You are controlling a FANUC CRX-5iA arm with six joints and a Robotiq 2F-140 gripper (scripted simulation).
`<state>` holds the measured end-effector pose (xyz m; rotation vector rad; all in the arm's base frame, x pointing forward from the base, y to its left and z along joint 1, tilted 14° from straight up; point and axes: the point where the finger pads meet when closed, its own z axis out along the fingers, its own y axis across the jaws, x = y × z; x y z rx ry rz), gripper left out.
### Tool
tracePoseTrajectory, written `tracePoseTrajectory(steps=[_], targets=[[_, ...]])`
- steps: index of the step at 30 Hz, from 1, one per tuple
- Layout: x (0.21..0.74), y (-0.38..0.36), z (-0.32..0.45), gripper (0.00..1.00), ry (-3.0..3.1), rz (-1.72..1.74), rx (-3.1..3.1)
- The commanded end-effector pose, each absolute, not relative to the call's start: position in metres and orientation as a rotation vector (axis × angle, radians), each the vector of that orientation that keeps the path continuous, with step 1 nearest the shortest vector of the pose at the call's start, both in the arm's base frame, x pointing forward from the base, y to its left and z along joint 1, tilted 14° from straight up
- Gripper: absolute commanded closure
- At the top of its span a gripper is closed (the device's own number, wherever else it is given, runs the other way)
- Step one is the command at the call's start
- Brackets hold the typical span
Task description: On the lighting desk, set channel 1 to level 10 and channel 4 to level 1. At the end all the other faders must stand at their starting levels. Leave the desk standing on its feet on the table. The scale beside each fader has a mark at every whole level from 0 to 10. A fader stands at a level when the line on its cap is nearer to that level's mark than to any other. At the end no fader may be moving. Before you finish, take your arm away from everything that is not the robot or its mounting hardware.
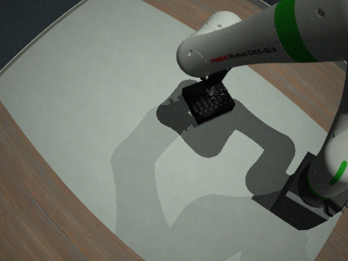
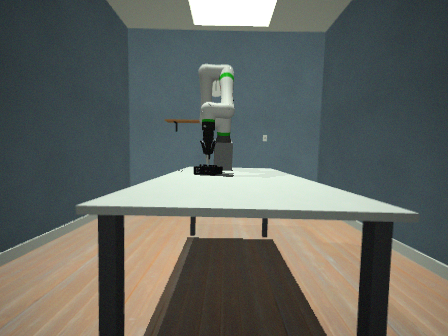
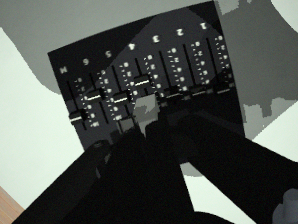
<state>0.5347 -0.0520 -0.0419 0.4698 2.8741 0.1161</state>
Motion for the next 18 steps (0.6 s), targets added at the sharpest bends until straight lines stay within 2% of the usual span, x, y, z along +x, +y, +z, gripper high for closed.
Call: tracePoseTrajectory(steps=[1, 18], targets=[[0.5348, -0.0521, -0.0418, 1.00, 2.874, 0.116, 0.470], [0.5367, -0.0517, -0.0497, 1.00, 2.874, 0.116, 0.470]])
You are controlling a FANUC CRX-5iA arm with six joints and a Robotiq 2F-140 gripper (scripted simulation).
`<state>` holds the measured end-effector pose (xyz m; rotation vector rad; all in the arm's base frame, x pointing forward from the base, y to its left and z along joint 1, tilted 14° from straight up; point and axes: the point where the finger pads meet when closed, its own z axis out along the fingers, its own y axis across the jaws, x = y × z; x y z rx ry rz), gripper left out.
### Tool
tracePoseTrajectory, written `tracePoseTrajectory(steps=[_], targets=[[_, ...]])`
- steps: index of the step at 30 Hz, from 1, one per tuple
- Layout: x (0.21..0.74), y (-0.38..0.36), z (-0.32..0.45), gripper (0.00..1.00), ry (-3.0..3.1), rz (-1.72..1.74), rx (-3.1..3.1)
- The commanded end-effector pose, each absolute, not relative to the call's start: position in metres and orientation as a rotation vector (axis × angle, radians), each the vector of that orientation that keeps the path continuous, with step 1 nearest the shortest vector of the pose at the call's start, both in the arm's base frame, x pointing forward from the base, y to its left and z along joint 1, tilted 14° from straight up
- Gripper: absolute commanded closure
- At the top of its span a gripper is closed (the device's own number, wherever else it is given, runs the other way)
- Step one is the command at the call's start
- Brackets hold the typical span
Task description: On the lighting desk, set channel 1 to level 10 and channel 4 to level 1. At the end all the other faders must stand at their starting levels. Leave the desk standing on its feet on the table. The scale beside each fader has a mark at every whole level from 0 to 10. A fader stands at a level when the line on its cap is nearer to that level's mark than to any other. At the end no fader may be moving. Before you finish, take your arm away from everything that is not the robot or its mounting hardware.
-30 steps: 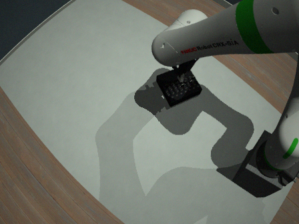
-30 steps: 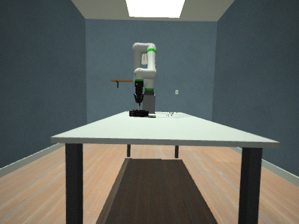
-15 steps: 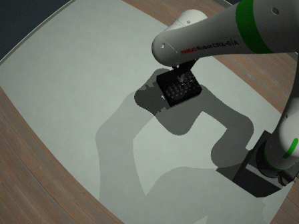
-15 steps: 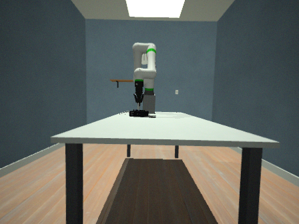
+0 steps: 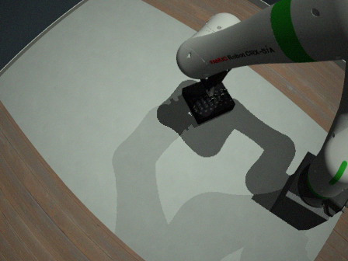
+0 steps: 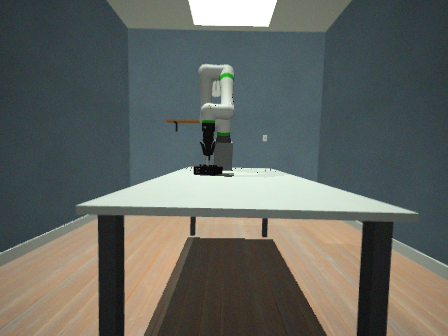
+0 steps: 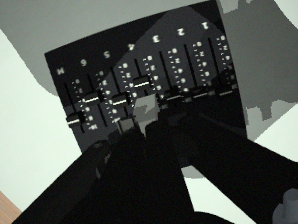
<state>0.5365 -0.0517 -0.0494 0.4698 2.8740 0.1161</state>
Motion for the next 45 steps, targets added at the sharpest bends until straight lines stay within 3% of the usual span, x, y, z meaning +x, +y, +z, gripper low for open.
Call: tracePoseTrajectory(steps=[1, 45], targets=[[0.5369, -0.0517, -0.0503, 1.00, 2.874, 0.116, 0.470], [0.5322, -0.0497, -0.0546, 1.00, 2.874, 0.116, 0.470]])
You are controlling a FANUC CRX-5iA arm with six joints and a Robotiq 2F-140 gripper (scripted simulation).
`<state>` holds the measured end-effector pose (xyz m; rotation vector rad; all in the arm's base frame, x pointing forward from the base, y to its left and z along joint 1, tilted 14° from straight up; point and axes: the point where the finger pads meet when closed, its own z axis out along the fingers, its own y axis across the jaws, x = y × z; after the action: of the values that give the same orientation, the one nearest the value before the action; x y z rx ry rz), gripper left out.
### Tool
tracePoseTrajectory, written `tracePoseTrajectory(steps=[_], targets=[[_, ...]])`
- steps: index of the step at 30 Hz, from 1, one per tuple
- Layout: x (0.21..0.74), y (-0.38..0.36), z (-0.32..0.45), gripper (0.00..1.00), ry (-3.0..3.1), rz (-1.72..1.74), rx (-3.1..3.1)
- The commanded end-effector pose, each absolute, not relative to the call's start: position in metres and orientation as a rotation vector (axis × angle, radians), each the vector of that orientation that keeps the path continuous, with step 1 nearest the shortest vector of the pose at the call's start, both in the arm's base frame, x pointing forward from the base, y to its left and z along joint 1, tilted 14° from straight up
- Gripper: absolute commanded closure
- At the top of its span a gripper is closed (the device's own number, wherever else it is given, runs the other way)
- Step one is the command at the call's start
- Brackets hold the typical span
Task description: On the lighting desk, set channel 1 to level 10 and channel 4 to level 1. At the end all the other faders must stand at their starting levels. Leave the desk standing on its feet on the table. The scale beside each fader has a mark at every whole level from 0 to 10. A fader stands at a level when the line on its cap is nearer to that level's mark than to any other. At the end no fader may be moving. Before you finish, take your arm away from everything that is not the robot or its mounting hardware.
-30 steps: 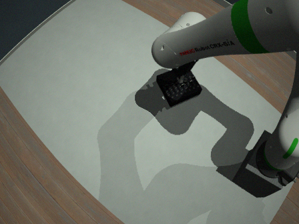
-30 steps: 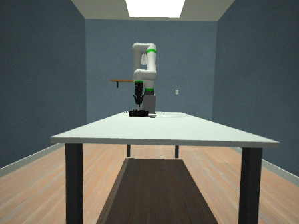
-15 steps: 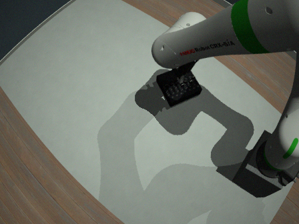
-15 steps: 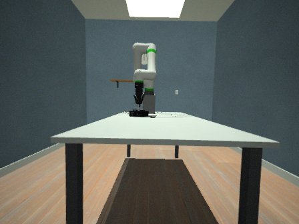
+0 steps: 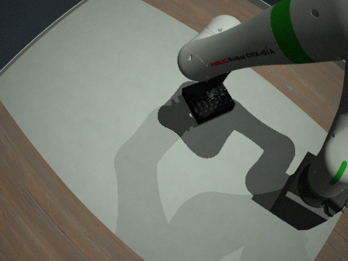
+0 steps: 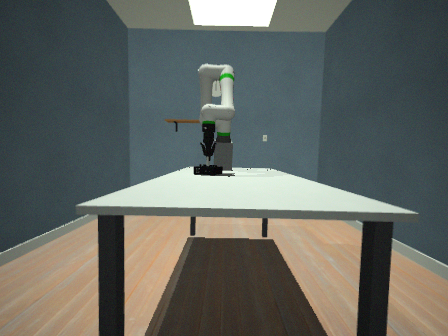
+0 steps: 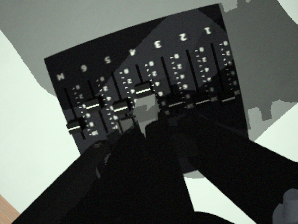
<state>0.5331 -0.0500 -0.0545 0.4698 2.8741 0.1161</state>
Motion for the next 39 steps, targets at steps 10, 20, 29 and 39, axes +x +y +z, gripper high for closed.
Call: tracePoseTrajectory(steps=[10, 20, 29, 39], targets=[[0.528, -0.048, -0.056, 1.00, 2.874, 0.116, 0.470], [0.523, -0.046, -0.057, 1.00, 2.874, 0.116, 0.470], [0.520, -0.046, -0.057, 1.00, 2.874, 0.116, 0.470], [0.520, -0.045, -0.057, 1.00, 2.874, 0.116, 0.470]])
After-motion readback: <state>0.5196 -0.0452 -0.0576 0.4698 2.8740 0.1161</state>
